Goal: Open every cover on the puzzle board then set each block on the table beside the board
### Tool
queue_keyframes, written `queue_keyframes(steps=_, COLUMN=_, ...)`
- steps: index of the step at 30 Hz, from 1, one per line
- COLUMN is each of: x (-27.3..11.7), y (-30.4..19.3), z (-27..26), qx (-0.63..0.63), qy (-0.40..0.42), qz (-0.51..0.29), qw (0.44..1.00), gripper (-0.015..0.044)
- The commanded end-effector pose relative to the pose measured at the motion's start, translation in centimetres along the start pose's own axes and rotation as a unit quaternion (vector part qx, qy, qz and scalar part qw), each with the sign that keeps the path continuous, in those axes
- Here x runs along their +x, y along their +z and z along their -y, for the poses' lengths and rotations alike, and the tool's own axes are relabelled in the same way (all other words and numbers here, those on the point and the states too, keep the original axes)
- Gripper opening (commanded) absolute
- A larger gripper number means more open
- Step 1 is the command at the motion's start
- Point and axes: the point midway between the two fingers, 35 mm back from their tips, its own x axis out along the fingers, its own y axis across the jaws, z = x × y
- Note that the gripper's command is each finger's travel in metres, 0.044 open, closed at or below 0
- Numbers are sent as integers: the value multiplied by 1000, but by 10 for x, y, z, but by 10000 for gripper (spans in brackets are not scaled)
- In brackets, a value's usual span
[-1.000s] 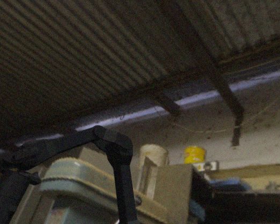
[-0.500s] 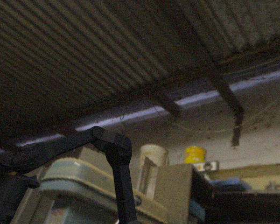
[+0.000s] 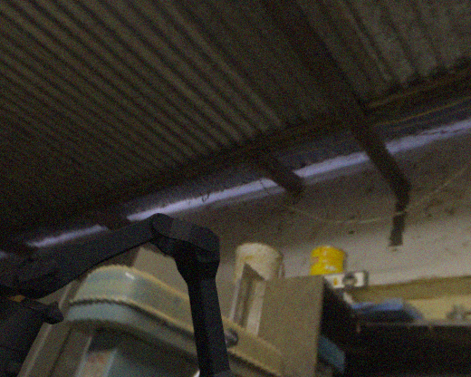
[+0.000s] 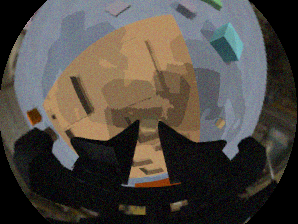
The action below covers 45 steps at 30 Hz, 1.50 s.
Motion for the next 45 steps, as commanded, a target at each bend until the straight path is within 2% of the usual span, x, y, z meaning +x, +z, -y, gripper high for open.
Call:
queue_keyframes(steps=1, x=0, y=0, z=0, qx=0, qy=0, qz=1, qw=1000, gripper=117)
queue_keyframes(steps=7, x=0, y=0, z=0, qx=0, qy=0, qz=1, qw=1000, gripper=80)
queue_keyframes(steps=45, x=-45, y=-1, z=-1, qx=2, qy=0, qz=-2, qw=1000, gripper=80)
